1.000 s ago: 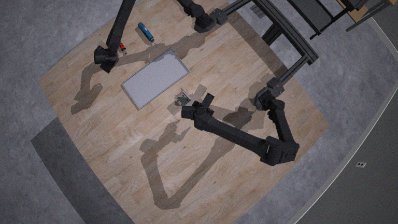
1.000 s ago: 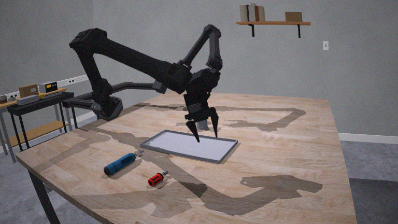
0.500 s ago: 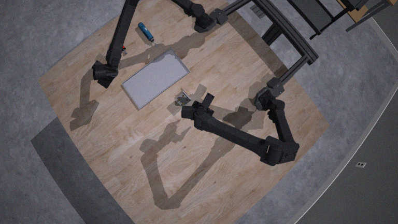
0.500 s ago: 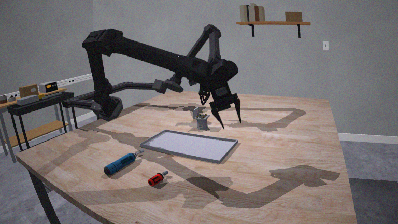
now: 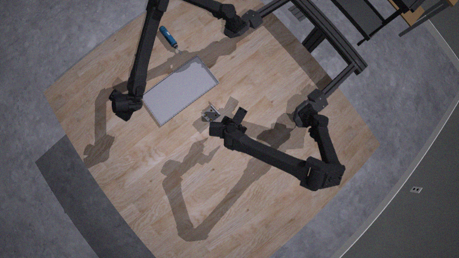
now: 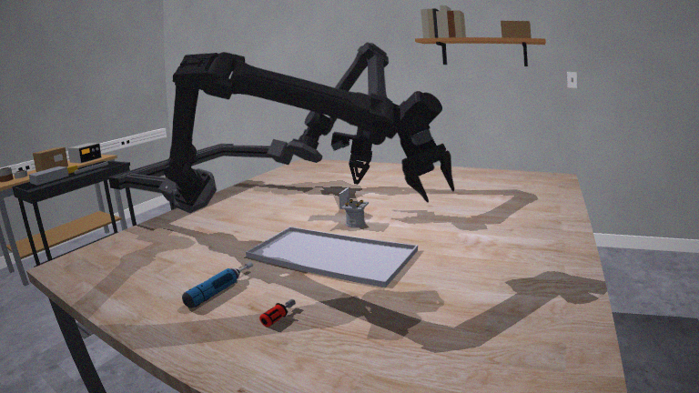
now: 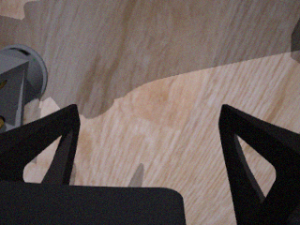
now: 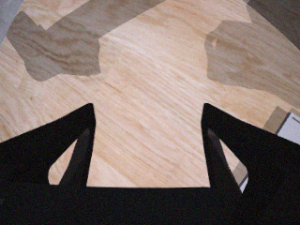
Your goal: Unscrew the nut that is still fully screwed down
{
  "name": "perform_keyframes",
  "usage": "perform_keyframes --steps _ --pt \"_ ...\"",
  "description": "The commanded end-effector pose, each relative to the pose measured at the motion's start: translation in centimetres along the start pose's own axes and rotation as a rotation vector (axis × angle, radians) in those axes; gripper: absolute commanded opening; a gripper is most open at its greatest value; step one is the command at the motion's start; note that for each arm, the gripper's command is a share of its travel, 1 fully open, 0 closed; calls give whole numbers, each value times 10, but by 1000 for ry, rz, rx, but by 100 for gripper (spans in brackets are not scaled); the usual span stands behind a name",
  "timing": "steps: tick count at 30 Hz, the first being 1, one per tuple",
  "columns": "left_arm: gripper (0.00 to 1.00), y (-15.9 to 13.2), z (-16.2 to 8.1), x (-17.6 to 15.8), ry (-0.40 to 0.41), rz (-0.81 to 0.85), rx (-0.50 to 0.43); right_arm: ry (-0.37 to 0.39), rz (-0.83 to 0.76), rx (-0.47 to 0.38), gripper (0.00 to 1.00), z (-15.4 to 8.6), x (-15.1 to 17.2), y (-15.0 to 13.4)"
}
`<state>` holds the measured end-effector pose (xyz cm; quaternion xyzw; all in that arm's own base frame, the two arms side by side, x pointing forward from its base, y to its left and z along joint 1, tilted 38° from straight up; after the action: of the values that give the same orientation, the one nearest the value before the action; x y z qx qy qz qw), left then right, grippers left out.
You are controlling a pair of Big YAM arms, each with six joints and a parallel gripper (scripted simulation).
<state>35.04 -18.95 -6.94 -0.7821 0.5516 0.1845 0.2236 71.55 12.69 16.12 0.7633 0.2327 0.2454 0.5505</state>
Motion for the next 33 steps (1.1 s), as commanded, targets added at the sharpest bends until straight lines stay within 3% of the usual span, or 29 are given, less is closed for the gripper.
perform_keyframes --steps 1,4,8,9,10,11,21,25,26,33 --pt "86 -5 -10 6 22 -2 16 95 -12 -34 65 -41 61 -21" --pt "86 -5 -10 6 22 -2 16 110 -19 -50 65 -58 85 -37" --pt "86 -5 -10 6 22 -2 16 108 -28 -47 65 -58 84 -38" --pt "86 -5 -10 6 22 -2 16 75 -10 -62 65 -36 78 -34" --pt "86 -5 -10 6 22 -2 16 82 -11 -69 65 -44 84 -42" --pt "86 -5 -10 6 22 -2 16 130 -23 -71 65 -83 102 -60" --pt "86 -5 -10 6 22 -2 16 192 -37 -132 65 -156 152 -128" --pt "86 -5 -10 6 22 -2 16 188 -53 -129 65 -159 154 -131" --pt "86 -5 -10 6 22 -2 16 145 -44 -134 65 -125 146 -121" --pt "86 -5 -10 6 22 -2 16 151 -28 -136 65 -129 148 -109"
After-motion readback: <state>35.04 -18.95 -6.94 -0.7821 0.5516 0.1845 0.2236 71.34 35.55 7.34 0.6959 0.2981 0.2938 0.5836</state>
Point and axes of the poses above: on each arm, the point where the finger pads meet when closed, its own z axis out along the fingers, its own x axis across the jaws, y = z × x, the point moved 5 cm from there along -z, back along the fingers, and after that the axes turned 3 degrees about z, right-handed, at the moved point
